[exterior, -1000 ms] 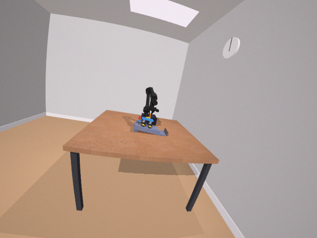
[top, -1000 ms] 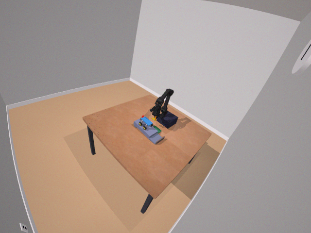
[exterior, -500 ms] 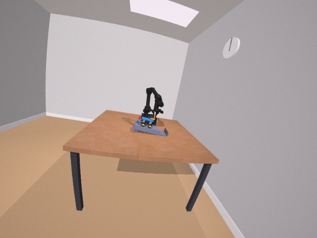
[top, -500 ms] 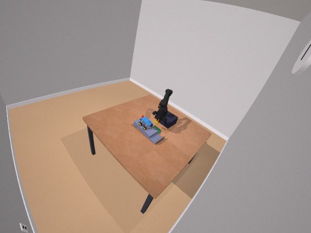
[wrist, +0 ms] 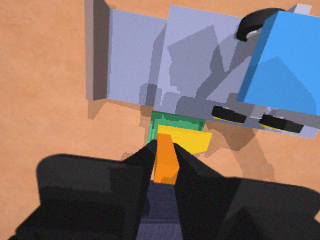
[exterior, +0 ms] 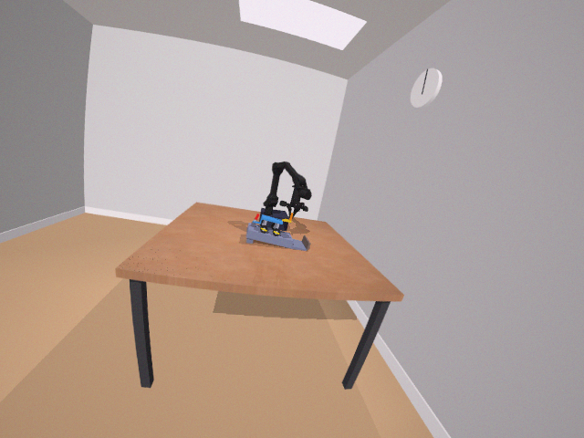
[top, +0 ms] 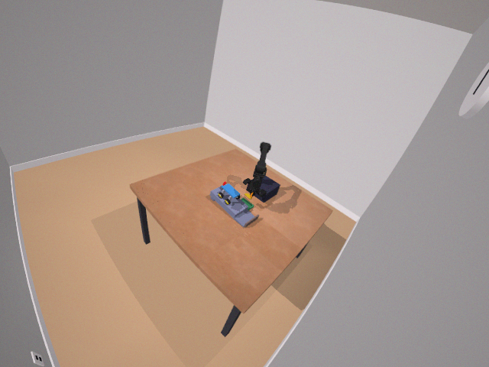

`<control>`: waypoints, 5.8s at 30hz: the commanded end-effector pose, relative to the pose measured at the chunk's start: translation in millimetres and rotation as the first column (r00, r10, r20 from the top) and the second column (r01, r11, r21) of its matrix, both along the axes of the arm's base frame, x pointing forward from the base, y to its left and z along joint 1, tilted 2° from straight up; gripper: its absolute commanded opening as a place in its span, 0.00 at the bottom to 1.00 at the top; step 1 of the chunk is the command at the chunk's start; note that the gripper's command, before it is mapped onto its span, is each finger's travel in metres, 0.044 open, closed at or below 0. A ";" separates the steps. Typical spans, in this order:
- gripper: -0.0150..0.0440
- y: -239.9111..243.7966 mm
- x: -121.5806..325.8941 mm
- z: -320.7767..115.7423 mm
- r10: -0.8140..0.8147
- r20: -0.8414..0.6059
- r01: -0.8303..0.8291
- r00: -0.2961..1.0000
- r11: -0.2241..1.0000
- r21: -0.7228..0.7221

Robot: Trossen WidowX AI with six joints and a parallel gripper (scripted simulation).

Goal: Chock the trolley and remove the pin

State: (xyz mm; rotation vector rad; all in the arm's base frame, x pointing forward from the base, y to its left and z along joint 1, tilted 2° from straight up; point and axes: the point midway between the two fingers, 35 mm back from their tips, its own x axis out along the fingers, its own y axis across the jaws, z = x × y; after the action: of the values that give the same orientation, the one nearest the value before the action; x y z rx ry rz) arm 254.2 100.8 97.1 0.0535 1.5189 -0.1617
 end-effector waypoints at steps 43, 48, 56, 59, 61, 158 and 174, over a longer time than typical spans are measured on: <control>0.25 -4.0 35.6 -65.6 -0.003 0.004 0.003 1.000 0.998 -0.059; 0.25 -4.7 35.5 -65.9 -0.003 0.004 0.003 1.000 0.998 -0.059; 0.25 -11.4 33.8 -64.0 -0.003 0.004 0.003 1.000 0.998 -0.059; 0.25 -13.8 33.3 -63.7 -0.003 0.004 0.003 1.000 0.998 -0.060; 0.25 -15.6 32.9 -63.4 -0.003 0.004 0.003 1.000 0.998 -0.060; 0.58 -132.8 56.6 30.8 0.676 -0.123 -0.686 0.726 0.703 -0.188; 0.58 -194.5 42.4 42.6 0.922 -0.339 -0.982 0.187 0.189 -0.028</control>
State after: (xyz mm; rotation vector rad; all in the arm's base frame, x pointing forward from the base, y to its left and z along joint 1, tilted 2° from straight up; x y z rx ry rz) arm 298.9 -81.6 135.3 -1.1311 1.4907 0.6634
